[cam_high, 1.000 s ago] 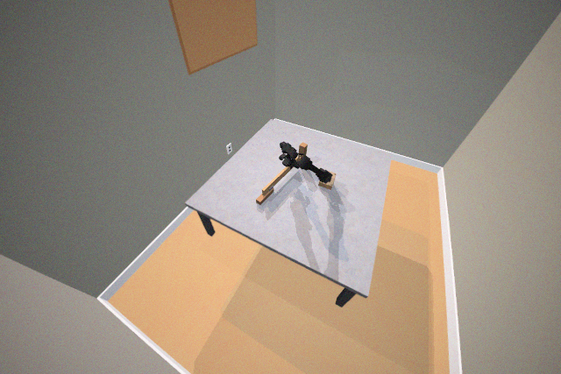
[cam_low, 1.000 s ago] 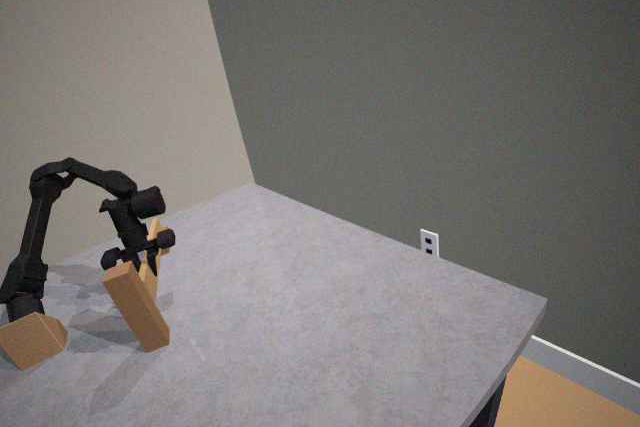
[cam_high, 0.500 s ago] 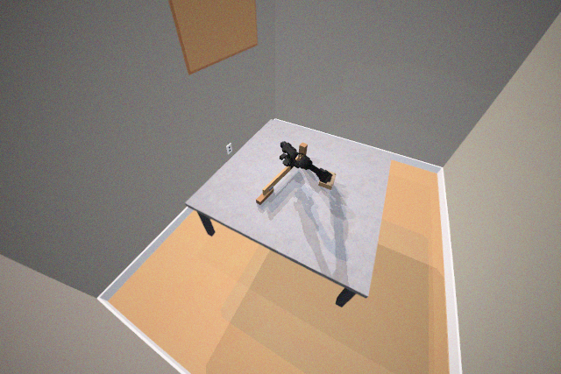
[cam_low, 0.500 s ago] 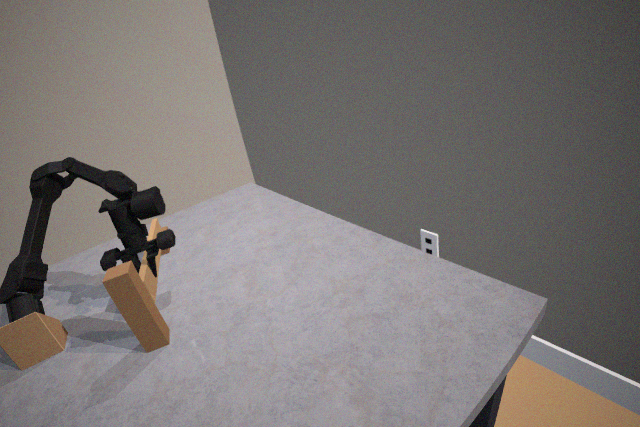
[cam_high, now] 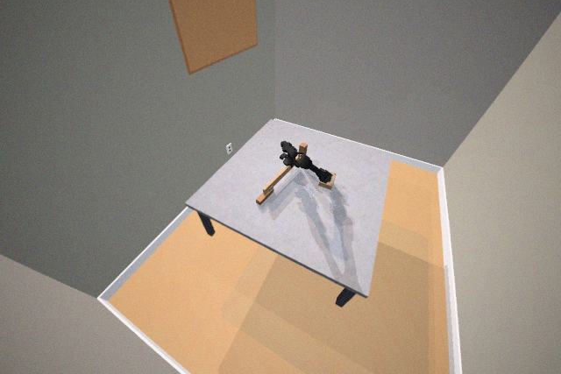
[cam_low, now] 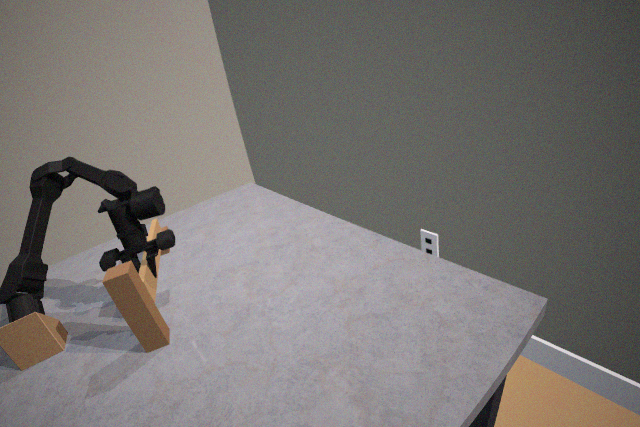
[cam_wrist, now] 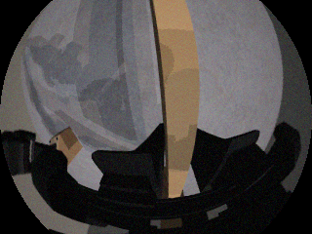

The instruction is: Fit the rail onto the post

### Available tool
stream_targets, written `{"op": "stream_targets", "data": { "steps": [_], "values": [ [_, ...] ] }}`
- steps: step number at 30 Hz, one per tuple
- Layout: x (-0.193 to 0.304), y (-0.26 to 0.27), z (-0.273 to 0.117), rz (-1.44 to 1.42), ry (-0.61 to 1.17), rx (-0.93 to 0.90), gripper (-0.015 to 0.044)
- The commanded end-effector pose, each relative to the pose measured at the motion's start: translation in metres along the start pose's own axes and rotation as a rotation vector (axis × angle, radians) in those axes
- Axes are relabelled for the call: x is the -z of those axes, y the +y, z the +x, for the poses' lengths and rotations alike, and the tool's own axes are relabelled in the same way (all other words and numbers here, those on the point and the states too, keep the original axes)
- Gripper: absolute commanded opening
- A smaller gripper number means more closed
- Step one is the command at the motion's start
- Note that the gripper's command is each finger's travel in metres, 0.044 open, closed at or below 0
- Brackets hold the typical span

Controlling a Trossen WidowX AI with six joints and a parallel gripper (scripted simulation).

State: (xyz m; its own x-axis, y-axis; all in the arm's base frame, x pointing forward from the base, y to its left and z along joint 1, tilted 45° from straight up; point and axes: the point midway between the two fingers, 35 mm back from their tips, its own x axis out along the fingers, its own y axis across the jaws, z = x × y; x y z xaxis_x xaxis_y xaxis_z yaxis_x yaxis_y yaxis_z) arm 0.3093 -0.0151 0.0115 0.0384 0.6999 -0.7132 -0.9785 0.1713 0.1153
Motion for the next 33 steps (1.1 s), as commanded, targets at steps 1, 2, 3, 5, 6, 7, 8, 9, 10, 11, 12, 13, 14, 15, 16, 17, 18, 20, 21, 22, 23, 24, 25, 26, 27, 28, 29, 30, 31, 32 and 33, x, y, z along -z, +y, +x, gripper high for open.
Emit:
{"op": "stream_targets", "data": {
  "steps": [1, 2, 3, 5, 6, 7, 8, 9, 10, 11, 12, 13, 14, 15, 16, 17, 18, 20, 21, 22, 23, 24, 25, 26, 27, 28, 29, 30, 31, 32, 33],
  "values": [
    [0.0023, -0.0003, -0.0018, 0.002, -0.002, 0.005, 0.0000],
    [0.0026, -0.0003, -0.0017, 0.002, -0.002, 0.005, 0.0000],
    [0.0029, -0.0004, -0.0017, 0.002, -0.002, 0.005, 0.0000],
    [0.0036, -0.0004, -0.0015, 0.002, -0.002, 0.005, 0.0000],
    [0.0039, -0.0004, -0.0014, 0.002, -0.002, 0.005, 0.0000],
    [0.0042, -0.0004, -0.0013, 0.002, -0.002, 0.005, 0.0000],
    [0.0045, -0.0004, -0.0012, 0.002, -0.002, 0.005, 0.0000],
    [0.0048, -0.0004, -0.0011, 0.002, -0.002, 0.005, 0.0000],
    [0.0051, -0.0004, -0.0010, 0.002, -0.002, 0.005, 0.0000],
    [0.0054, -0.0004, -0.0009, 0.002, -0.002, 0.005, 0.0000],
    [0.0057, -0.0004, -0.0008, 0.002, -0.002, 0.005, 0.0000],
    [0.0060, -0.0004, -0.0007, 0.002, -0.002, 0.005, 0.0000],
    [0.0063, -0.0004, -0.0005, 0.002, -0.002, 0.005, 0.0000],
    [0.0066, -0.0004, -0.0004, 0.002, -0.002, 0.005, 0.0000],
    [0.0069, -0.0004, -0.0003, 0.002, -0.002, 0.005, 0.0000],
    [0.0072, -0.0004, -0.0002, 0.002, -0.002, 0.005, 0.0000],
    [0.0075, -0.0005, -0.0001, 0.002, -0.002, 0.005, 0.0000],
    [0.0081, -0.0005, 0.0000, 0.002, -0.002, 0.005, 0.0000],
    [0.0084, -0.0005, 0.0000, 0.002, -0.002, 0.005, 0.0000],
    [0.0087, -0.0005, 0.0000, 0.002, -0.002, 0.005, 0.0000],
    [0.0090, -0.0005, 0.0000, 0.002, -0.002, 0.005, 0.0000],
    [0.0093, -0.0005, 0.0000, 0.002, -0.002, 0.005, 0.0000],
    [0.0096, -0.0005, 0.0000, 0.002, -0.002, 0.005, 0.0000],
    [0.0099, -0.0006, -0.0001, 0.002, -0.002, 0.005, 0.0000],
    [0.0102, -0.0006, -0.0001, 0.002, -0.002, 0.005, 0.0000],
    [0.0105, -0.0006, -0.0002, 0.002, -0.002, 0.005, 0.0000],
    [0.0108, -0.0006, -0.0003, 0.002, -0.002, 0.005, 0.0000],
    [0.0111, -0.0006, -0.0004, 0.002, -0.002, 0.005, 0.0000],
    [0.0115, -0.0006, -0.0005, 0.002, -0.002, 0.005, 0.0000],
    [0.0118, -0.0006, -0.0006, 0.002, -0.002, 0.005, 0.0000],
    [0.0121, -0.0006, -0.0007, 0.002, -0.001, 0.005, 0.0000]
  ]
}}
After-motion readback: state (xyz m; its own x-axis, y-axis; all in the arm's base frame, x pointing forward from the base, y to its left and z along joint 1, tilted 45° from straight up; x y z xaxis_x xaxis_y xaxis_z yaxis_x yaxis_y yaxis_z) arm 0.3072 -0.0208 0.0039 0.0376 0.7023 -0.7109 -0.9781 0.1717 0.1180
